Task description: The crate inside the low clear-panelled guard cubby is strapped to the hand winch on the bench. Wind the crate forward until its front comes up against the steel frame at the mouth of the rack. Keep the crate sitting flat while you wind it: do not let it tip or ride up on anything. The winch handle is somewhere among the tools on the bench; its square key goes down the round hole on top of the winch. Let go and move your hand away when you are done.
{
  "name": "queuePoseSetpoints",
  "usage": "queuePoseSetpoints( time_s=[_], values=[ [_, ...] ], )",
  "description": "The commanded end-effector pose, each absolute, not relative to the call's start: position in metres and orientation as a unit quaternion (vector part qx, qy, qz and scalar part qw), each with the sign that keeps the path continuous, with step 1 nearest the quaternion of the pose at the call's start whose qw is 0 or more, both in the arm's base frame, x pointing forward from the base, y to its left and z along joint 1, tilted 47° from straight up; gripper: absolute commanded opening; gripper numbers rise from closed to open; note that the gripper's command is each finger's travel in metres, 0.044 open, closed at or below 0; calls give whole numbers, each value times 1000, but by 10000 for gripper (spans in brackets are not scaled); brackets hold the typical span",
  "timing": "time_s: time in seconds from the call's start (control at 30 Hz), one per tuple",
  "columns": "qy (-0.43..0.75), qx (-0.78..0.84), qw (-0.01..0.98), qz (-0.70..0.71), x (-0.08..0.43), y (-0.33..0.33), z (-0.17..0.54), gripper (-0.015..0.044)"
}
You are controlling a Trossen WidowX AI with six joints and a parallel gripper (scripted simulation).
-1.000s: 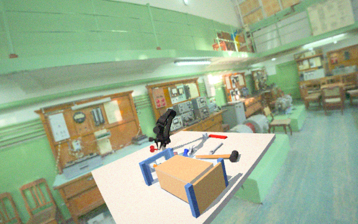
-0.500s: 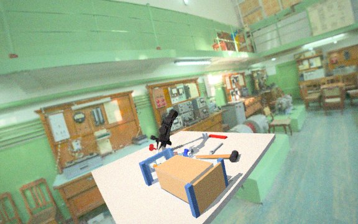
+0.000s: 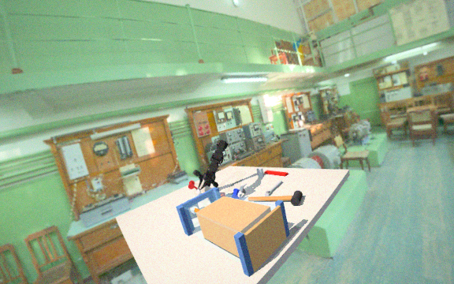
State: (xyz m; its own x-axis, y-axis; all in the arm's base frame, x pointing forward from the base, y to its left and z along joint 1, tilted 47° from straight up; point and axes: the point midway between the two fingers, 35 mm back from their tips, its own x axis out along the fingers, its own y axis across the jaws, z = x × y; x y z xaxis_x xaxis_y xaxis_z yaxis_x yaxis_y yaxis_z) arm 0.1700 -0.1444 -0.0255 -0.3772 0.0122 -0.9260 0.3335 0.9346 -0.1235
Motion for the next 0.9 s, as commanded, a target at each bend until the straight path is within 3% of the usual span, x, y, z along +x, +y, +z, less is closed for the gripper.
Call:
queuePoseSetpoints(
  time_s=[0.0, 0.87],
  values=[
    [815, 76, 548, -172, 171, -147, -23, 0],
    [802, -101, 515, -285, 171, -146, -24, 0]
  ],
)
